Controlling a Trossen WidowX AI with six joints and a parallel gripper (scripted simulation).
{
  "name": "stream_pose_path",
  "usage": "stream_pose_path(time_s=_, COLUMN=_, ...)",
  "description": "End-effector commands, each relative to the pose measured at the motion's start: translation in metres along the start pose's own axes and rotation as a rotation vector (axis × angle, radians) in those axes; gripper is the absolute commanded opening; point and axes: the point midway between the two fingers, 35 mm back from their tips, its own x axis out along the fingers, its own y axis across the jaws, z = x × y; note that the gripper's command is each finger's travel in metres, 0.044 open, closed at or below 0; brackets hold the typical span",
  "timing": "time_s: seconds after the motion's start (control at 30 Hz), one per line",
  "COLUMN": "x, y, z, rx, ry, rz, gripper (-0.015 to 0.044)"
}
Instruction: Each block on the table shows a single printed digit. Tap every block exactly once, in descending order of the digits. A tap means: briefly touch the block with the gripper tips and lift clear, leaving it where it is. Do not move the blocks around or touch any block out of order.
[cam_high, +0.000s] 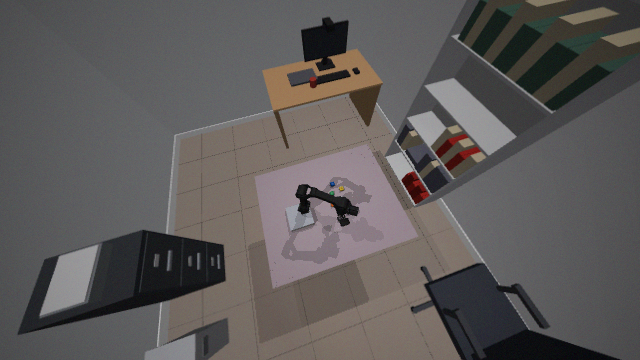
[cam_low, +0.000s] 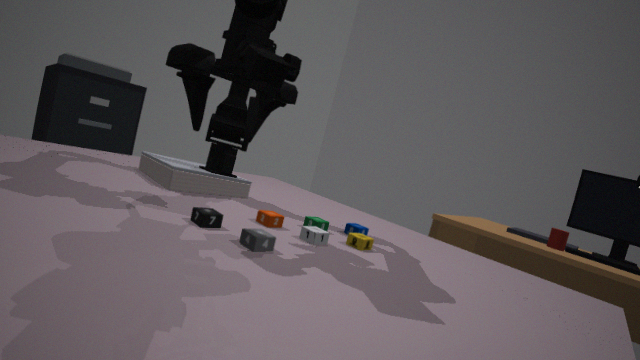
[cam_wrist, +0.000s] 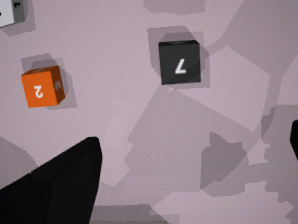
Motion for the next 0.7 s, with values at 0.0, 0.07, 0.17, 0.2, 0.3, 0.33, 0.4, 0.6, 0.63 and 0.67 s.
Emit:
stream_pose_path(time_s=0.0, x=0.000, y=0.000, z=-0.001, rx=0.006, ry=0.005, rz=-0.001, gripper=0.0400)
stream_pose_path(time_s=0.07, x=0.000, y=0.002, z=0.000, rx=0.006, ry=0.005, rz=-0.001, gripper=0.0400)
stream_pose_path(time_s=0.17, x=0.000, y=0.035, z=0.007, rx=0.006, ry=0.004, rz=0.001, gripper=0.0400)
stream_pose_path(time_s=0.2, x=-0.001, y=0.049, z=0.009, rx=0.006, ry=0.004, rz=0.002, gripper=0.0400)
stream_pose_path(time_s=0.3, x=-0.001, y=0.090, z=0.011, rx=0.006, ry=0.003, rz=0.005, gripper=0.0400)
stream_pose_path(time_s=0.33, x=-0.001, y=0.104, z=0.009, rx=0.005, ry=0.003, rz=0.007, gripper=0.0400)
stream_pose_path(time_s=0.4, x=0.000, y=0.127, z=0.006, rx=0.005, ry=0.004, rz=0.009, gripper=0.0400)
stream_pose_path(time_s=0.6, x=0.000, y=0.136, z=0.004, rx=0.005, ry=0.004, rz=0.010, gripper=0.0400)
stream_pose_path(time_s=0.63, x=0.000, y=0.136, z=0.004, rx=0.005, ry=0.004, rz=0.010, gripper=0.0400)
stream_pose_path(time_s=0.67, x=0.000, y=0.136, z=0.004, rx=0.005, ry=0.004, rz=0.010, gripper=0.0400)
